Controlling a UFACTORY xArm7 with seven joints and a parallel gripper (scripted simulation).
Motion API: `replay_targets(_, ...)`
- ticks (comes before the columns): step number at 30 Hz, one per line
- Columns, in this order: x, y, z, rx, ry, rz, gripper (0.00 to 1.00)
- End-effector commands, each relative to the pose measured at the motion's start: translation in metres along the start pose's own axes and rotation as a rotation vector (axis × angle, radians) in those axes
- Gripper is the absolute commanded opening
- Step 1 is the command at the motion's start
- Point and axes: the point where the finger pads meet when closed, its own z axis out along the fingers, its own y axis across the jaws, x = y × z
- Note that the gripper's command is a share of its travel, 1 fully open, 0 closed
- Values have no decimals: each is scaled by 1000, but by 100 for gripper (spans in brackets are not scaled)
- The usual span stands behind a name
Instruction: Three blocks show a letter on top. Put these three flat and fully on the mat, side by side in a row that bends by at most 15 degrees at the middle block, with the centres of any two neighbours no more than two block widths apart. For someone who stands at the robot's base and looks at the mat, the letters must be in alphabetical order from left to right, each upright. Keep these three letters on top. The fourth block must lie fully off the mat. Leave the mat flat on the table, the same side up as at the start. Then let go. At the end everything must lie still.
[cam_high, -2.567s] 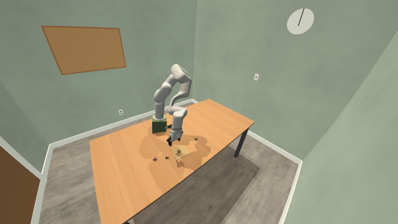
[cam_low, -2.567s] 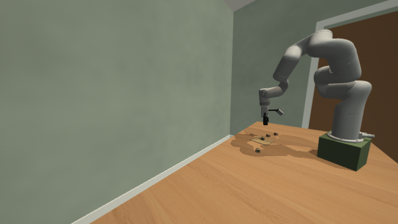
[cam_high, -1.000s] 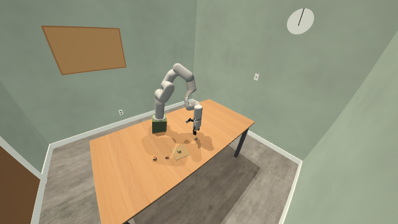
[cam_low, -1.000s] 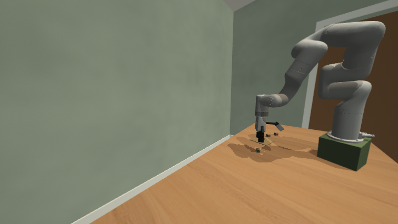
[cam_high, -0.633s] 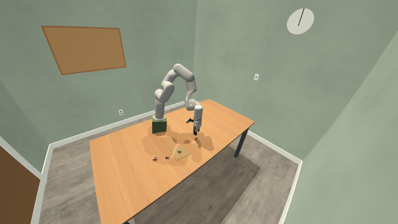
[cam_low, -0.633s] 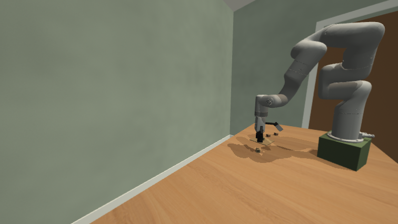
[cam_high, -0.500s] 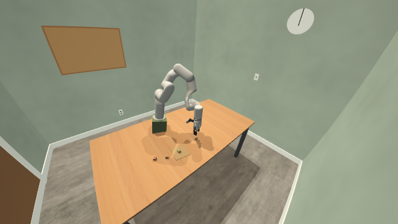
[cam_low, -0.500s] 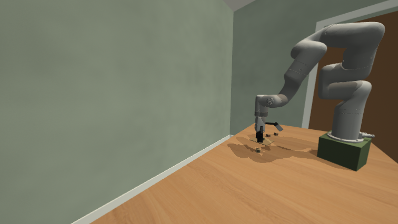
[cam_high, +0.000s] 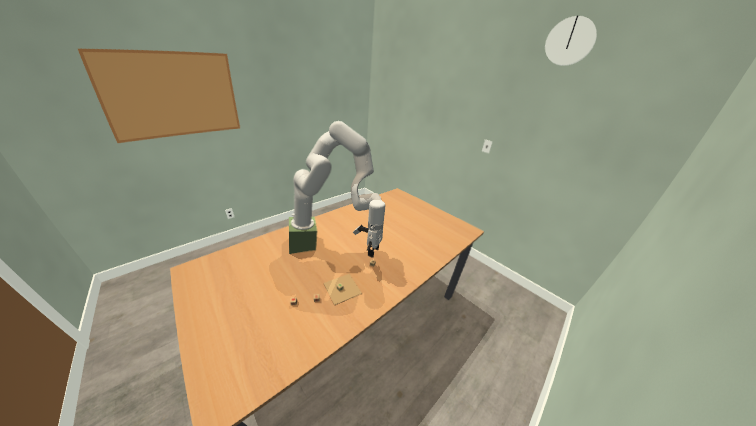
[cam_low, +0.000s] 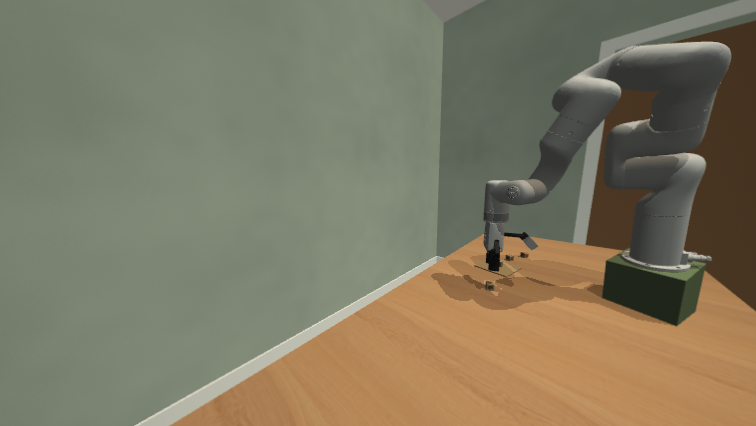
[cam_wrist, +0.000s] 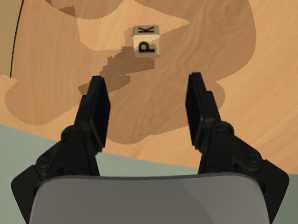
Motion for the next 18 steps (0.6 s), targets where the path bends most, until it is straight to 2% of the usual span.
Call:
replay_targets(1, -1, 0, -1, 0, -3, 1, 63)
replay_targets(18, -1, 0, 4, 0, -3, 1, 63)
